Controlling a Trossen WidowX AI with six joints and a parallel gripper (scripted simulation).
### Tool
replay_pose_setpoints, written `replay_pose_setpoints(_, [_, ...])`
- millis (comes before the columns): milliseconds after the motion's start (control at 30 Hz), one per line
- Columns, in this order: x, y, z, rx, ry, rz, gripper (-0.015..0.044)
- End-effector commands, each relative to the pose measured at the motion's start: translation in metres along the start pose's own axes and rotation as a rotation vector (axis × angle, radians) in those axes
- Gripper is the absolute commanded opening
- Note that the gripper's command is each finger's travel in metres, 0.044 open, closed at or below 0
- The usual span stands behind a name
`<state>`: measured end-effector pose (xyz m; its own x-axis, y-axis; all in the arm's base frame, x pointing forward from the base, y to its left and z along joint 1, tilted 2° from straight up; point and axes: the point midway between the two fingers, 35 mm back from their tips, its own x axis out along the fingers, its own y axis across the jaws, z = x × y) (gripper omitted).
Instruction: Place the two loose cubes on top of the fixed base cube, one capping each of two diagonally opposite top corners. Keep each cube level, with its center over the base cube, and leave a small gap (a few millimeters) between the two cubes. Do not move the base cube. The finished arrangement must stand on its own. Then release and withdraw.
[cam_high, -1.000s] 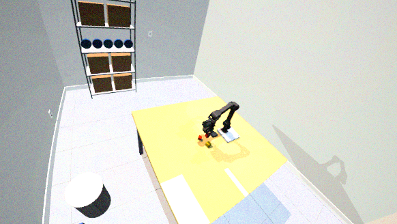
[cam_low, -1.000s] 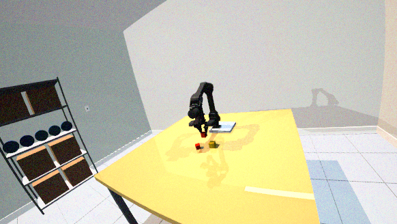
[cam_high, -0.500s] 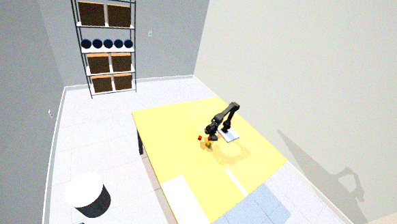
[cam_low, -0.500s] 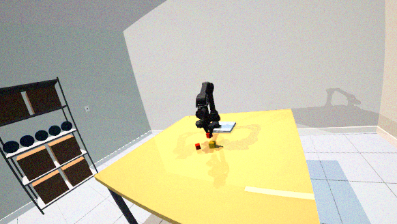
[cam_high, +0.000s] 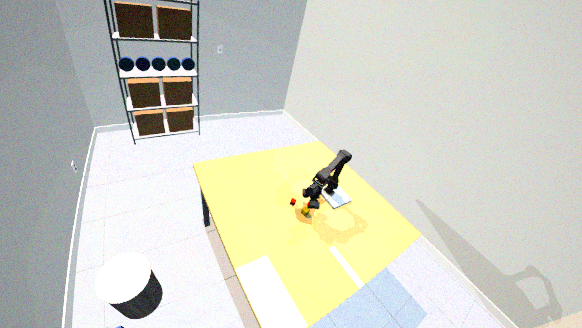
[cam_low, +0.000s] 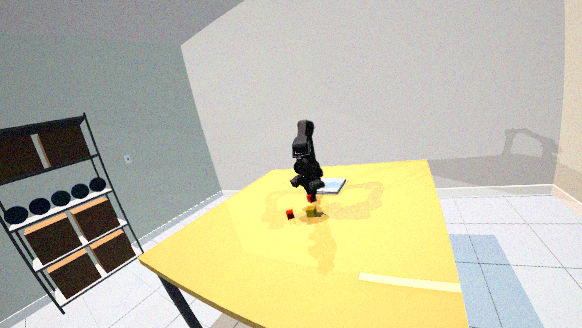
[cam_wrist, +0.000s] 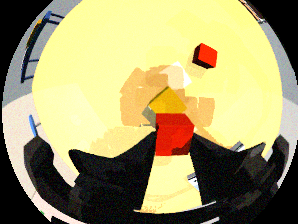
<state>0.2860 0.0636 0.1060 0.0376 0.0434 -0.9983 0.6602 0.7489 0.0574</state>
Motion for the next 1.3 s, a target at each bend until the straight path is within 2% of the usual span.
replay_pose_setpoints(0, [0.001, 0.000, -0.001, 0.007, 0.004, 0.002, 0.0105])
replay_pose_setpoints(567, [0.026, 0.001, -0.003, 0.015, 0.001, -0.001, 0.0105])
replay_pose_setpoints(1267, [0.028, 0.001, -0.003, 0.012, 0.004, 0.002, 0.0105])
